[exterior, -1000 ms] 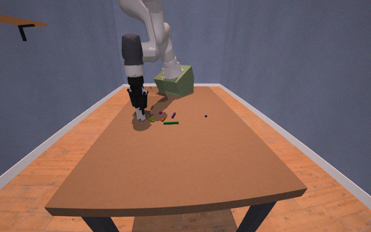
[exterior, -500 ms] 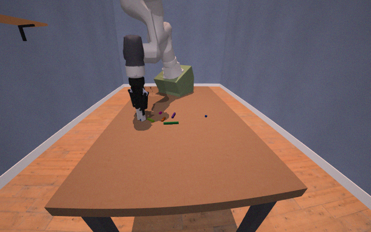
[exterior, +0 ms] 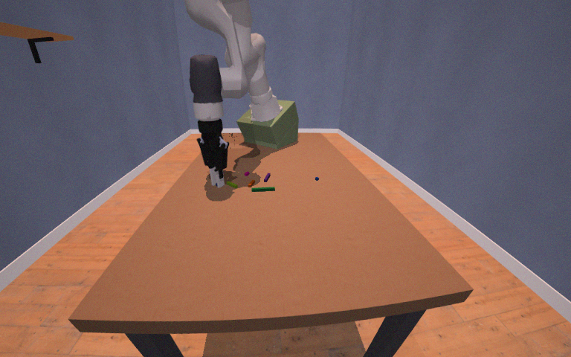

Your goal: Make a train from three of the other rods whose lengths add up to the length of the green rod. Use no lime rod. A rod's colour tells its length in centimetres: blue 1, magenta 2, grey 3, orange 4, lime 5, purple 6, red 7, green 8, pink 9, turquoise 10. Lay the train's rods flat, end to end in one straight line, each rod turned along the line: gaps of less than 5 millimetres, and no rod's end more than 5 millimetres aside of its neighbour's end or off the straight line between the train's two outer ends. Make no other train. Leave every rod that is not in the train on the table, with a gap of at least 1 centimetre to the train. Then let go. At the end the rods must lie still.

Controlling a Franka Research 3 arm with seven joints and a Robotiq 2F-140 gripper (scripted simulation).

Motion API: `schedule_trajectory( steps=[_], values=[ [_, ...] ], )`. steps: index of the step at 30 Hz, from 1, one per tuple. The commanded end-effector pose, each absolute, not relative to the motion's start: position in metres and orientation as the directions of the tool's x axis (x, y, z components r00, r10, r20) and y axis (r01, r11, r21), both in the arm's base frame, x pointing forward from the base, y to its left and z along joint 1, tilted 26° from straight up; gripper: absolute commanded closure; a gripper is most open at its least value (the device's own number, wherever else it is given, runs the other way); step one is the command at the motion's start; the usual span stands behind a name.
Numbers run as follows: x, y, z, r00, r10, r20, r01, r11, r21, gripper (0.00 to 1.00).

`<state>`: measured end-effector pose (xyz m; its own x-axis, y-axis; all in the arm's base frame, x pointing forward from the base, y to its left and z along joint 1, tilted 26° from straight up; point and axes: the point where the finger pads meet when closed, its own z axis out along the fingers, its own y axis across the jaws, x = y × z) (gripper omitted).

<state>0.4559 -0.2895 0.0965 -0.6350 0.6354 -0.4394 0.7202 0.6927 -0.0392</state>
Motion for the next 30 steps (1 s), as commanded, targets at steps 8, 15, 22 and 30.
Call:
schedule_trajectory(
  steps=[8, 15, 22, 30],
  values=[
    [0.4575, -0.2910, 0.0978, -0.635, 0.633, -0.443, 0.718, 0.695, -0.037, 0.97],
    [0.4575, -0.2910, 0.0978, -0.635, 0.633, -0.443, 0.718, 0.695, -0.037, 0.97],
    [0.4575, -0.2910, 0.0978, -0.635, 0.633, -0.443, 0.718, 0.695, -0.037, 0.97],
    [0.4575, -0.2910, 0.0978, -0.635, 0.633, -0.443, 0.718, 0.695, -0.037, 0.97]
  ],
)
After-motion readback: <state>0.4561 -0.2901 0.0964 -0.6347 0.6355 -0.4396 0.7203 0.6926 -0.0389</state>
